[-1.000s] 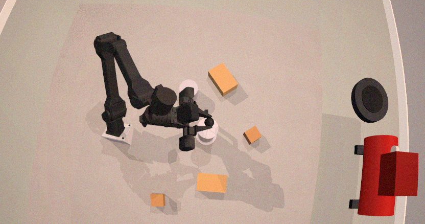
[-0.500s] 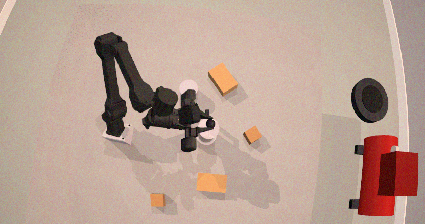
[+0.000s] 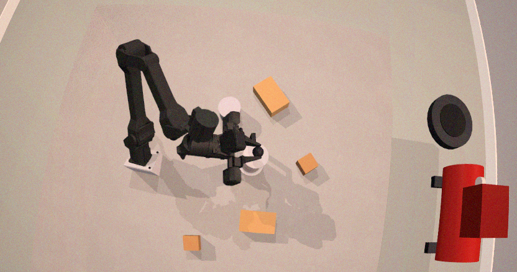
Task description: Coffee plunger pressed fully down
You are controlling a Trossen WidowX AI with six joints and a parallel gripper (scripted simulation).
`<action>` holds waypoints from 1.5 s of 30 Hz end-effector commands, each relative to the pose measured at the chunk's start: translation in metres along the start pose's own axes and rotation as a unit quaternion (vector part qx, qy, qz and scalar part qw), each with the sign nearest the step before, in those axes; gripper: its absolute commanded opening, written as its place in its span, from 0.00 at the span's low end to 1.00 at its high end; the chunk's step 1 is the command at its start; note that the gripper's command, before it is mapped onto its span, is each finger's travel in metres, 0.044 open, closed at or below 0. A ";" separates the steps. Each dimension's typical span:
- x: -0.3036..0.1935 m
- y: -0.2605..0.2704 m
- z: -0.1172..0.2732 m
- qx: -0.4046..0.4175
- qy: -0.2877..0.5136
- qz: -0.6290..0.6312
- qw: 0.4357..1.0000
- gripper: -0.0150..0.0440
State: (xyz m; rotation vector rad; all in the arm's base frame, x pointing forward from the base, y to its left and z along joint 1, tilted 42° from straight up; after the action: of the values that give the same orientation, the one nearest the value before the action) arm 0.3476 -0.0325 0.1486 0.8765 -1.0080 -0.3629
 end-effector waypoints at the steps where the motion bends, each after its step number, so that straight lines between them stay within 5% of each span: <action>1: -0.025 -0.005 -0.010 -0.001 0.030 -0.025 0.999 0.47; 45: -0.020 -0.010 -0.015 0.000 0.030 -0.024 0.999 0.47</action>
State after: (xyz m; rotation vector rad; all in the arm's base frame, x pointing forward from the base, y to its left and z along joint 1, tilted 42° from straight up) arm 0.3520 -0.0222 0.1300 0.9000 -0.9507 -0.3755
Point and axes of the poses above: the point midway between the two fingers, 35 mm back from their tips, its own z axis back along the fingers, its own y axis across the jaws, x = y × z, the point moved 1 cm from there along z, back along the fingers, and after that the axes turned 14 degrees about -z, right-handed, at the moved point
